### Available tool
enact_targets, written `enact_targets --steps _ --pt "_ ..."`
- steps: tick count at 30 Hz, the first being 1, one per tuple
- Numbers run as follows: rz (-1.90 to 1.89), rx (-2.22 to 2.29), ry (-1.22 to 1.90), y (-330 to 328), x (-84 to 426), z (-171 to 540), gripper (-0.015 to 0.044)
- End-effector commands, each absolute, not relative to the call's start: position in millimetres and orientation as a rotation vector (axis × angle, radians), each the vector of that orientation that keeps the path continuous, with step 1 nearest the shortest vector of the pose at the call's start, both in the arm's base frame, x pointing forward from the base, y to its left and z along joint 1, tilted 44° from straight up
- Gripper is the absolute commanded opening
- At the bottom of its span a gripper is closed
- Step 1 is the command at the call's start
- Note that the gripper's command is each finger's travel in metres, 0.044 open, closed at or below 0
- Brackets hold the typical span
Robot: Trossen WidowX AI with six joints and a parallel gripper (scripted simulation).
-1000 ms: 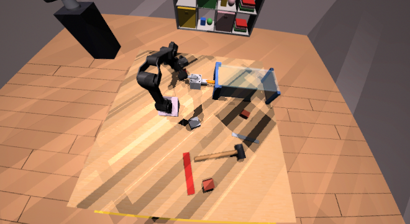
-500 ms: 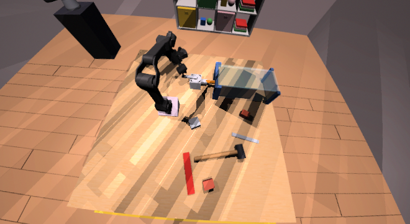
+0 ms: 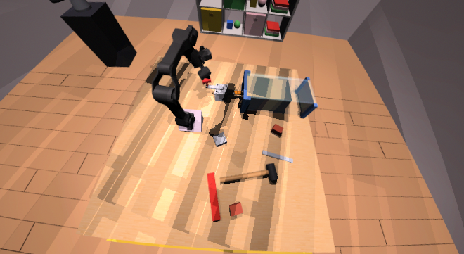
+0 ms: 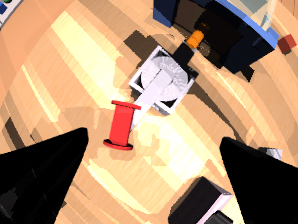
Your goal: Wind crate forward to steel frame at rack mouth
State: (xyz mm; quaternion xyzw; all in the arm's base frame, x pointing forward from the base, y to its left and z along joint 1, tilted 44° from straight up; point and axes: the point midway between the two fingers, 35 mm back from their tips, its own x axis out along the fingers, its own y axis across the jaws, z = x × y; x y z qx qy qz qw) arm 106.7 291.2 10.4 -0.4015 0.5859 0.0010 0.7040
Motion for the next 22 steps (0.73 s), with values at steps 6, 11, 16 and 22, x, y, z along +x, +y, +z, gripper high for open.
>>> enact_targets --steps 6,11,16,22 --pt "-0.100 -0.902 1.477 310.8 181.0 -10.4 0.0440" --pt "-0.137 -0.896 1.569 308.4 219.9 -23.4 0.0440" --pt "-0.138 -0.896 1.573 308.1 221.3 -23.9 0.0440" --pt "-0.138 -0.896 1.573 308.1 221.3 -23.9 0.0440"
